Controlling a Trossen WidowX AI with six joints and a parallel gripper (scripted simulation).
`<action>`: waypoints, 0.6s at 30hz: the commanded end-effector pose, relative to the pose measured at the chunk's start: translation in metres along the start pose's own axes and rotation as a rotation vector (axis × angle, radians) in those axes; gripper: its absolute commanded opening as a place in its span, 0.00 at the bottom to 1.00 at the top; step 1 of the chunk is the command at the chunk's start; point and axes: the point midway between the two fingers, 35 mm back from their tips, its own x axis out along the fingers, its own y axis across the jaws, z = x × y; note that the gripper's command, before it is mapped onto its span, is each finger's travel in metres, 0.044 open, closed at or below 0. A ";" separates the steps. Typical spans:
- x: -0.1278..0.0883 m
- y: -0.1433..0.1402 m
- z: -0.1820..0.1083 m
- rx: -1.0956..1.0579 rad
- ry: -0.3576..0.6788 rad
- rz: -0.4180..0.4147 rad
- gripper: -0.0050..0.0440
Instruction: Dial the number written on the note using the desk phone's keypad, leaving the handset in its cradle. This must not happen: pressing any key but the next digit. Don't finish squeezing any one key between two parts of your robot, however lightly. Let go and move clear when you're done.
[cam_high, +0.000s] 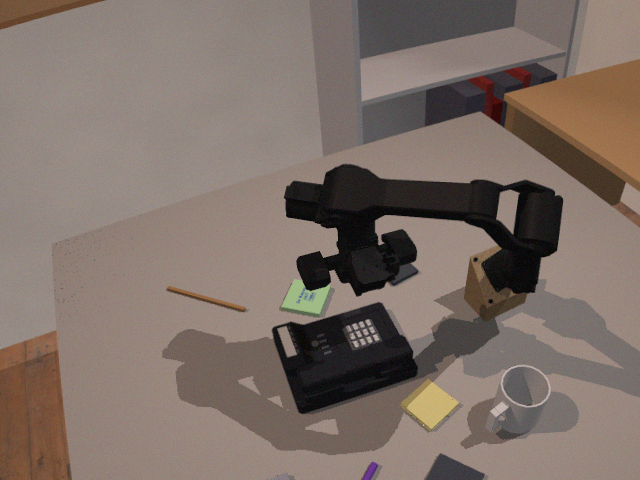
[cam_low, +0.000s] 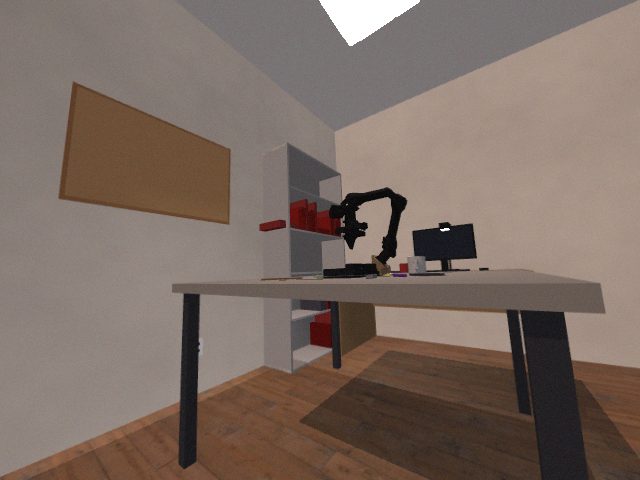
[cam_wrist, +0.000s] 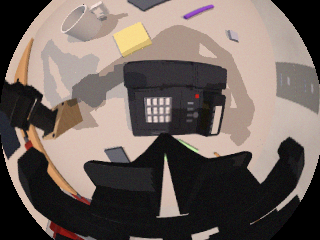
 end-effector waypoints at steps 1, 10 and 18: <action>0.047 -0.007 0.003 0.010 -0.009 0.022 0.06; 0.078 -0.015 0.003 -0.002 -0.005 0.011 0.00; 0.090 -0.015 0.003 -0.002 -0.005 0.011 0.00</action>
